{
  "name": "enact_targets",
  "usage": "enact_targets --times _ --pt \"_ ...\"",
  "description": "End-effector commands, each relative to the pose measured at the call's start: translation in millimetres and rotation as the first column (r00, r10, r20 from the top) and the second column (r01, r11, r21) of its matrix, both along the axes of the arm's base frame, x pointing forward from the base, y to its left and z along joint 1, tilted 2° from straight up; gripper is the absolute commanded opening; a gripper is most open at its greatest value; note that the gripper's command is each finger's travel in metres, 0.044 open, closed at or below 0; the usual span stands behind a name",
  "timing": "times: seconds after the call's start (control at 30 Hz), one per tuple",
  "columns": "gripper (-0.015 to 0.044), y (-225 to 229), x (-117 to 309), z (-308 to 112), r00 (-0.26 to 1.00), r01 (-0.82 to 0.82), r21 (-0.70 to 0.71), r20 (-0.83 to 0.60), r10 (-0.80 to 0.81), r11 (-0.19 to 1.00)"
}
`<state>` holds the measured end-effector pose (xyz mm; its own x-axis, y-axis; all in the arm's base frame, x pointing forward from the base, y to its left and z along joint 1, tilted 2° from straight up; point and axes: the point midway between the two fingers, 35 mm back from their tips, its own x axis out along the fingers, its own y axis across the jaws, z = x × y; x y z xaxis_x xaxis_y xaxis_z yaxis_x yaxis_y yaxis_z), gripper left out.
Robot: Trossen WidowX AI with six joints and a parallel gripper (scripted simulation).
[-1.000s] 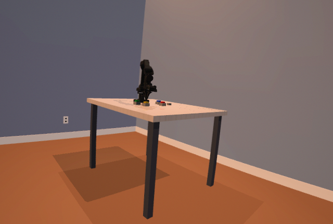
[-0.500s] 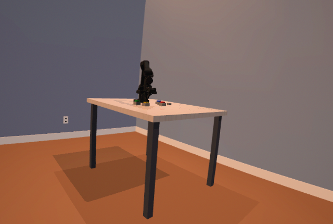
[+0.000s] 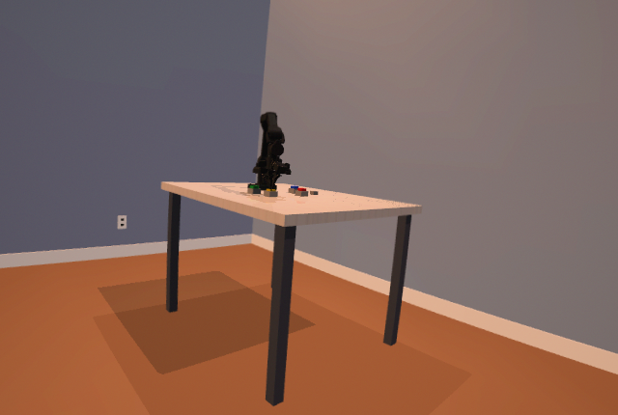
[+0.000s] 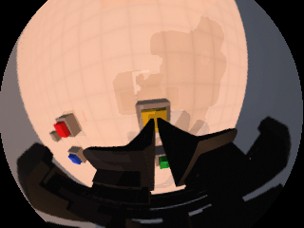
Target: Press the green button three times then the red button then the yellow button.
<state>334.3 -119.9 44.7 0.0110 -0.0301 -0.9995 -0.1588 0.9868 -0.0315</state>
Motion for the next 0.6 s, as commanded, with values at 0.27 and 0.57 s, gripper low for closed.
enact_targets --times 0.27,0.57 --pt "0.002 1 -1 28 1.0 -0.003 0.001 -0.006 0.003 1.0" --pt "0.0151 61 9 39 1.0 -0.004 0.007 -0.003 0.004 1.0"
